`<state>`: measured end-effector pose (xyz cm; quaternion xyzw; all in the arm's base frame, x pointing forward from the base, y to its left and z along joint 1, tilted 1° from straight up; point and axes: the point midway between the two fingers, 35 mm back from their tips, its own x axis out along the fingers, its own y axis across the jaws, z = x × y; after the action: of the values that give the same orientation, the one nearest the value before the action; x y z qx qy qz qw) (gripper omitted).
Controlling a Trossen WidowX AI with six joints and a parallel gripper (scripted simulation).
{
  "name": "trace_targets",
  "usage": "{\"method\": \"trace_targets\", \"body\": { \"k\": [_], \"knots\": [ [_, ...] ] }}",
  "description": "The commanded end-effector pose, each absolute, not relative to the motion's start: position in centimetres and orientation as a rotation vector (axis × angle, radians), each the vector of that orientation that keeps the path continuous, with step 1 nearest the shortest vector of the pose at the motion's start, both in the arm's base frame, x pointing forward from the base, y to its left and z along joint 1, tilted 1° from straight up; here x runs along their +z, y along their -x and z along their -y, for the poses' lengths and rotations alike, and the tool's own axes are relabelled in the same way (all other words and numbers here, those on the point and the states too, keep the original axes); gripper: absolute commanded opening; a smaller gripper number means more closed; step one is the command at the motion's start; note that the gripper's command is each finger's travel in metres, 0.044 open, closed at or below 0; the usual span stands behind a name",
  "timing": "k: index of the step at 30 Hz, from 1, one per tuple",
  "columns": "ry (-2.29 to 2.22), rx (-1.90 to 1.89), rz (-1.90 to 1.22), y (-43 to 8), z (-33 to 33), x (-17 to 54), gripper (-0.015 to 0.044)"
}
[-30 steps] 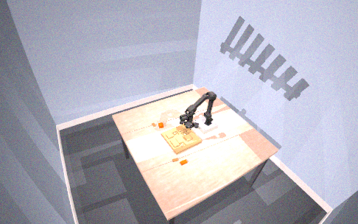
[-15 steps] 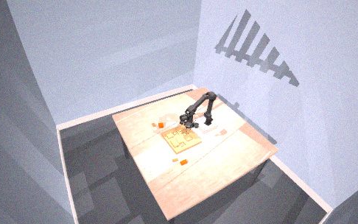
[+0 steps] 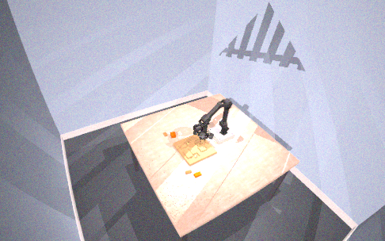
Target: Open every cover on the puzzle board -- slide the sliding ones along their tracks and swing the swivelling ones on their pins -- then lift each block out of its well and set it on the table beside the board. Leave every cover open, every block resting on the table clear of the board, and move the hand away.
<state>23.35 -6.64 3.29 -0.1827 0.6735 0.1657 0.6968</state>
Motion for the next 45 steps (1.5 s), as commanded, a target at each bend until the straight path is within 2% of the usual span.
{"method": "trace_targets", "body": {
  "k": [1,28,37,45],
  "knots": [
    [0.408,0.374,-1.505,-23.3,6.6,2.8,0.0144],
    [0.407,0.374,-1.505,-23.3,6.6,1.3,0.0144],
    [0.407,0.371,-1.504,-23.4,6.6,1.5,0.0084],
    [0.407,0.371,-1.504,-23.4,6.6,1.8,0.008]
  ]
}}
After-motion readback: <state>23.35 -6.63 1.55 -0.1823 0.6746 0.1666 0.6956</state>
